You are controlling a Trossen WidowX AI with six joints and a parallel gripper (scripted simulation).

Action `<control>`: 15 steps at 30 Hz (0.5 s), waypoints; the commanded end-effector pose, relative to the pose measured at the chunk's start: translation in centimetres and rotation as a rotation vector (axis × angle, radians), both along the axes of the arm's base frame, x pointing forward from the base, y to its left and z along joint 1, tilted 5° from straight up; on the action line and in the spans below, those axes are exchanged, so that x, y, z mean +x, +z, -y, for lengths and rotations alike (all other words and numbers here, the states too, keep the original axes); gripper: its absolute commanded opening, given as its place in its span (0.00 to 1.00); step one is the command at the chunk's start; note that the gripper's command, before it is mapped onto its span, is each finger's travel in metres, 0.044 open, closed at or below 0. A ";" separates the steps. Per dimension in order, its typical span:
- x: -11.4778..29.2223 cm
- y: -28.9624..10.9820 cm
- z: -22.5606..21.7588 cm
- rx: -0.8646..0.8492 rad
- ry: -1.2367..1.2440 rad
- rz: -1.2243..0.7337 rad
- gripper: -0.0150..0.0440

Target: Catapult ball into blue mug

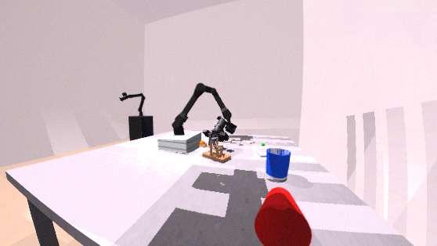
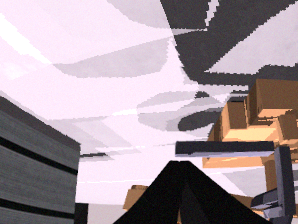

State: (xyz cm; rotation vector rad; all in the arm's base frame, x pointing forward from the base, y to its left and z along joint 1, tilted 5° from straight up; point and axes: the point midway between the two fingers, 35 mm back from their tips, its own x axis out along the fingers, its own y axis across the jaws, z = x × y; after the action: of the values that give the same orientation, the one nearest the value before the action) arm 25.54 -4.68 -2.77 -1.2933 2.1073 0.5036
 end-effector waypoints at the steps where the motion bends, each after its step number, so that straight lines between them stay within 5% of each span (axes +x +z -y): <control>1: -0.2 -0.8 0.1 -0.002 0.004 -0.006 0.25; 10: -0.4 -2.9 0.2 -0.003 0.004 -0.006 0.25; 15: 1.8 2.1 -2.5 0.002 0.004 0.001 0.25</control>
State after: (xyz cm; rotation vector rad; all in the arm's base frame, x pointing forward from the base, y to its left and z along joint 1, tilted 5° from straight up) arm 25.42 -4.19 -4.00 -1.2953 2.1393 0.5240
